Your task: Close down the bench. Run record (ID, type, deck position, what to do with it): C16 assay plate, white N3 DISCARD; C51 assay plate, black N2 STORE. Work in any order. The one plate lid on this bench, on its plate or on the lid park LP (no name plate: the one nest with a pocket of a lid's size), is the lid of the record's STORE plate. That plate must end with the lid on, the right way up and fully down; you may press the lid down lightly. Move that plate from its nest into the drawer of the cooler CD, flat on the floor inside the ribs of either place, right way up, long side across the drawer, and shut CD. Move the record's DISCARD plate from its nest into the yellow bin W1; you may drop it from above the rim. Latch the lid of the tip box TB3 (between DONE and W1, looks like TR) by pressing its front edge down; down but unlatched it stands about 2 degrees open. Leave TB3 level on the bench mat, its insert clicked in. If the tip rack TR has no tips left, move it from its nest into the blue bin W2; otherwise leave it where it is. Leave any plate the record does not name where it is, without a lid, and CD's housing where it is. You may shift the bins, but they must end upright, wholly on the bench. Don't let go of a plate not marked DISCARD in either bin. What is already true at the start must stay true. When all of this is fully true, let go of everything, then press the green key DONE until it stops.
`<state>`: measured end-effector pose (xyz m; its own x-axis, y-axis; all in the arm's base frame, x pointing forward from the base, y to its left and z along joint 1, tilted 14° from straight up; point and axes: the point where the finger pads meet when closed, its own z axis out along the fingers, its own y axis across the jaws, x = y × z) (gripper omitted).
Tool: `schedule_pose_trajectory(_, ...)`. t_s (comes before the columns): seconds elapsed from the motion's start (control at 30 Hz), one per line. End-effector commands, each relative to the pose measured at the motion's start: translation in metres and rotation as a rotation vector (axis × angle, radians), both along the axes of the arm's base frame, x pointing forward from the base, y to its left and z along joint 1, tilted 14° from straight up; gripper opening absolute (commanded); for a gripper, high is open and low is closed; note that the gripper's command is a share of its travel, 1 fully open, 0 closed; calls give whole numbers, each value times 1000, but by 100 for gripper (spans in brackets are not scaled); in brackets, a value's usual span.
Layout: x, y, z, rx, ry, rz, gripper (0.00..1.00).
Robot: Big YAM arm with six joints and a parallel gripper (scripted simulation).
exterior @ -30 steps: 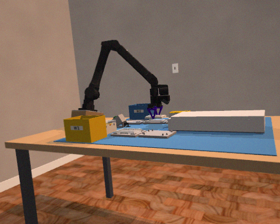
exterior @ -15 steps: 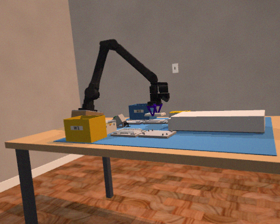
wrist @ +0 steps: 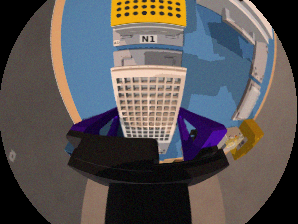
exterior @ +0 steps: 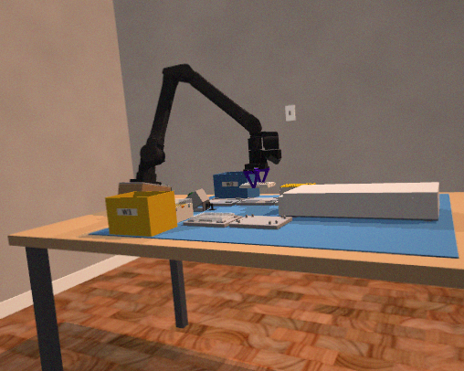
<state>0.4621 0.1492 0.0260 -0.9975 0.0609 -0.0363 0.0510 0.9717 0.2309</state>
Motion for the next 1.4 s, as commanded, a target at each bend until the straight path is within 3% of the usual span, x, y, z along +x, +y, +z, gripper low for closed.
schedule_pose_trajectory(0.0,27,-4,41,20,-85,-10,0)
schedule_pose_trajectory(0.87,24,-11,74,20,-87,-10,0)
schedule_pose_trajectory(0.97,25,-8,71,20,-85,-7,0)
schedule_pose_trajectory(1.37,22,-15,91,20,-89,-7,0)
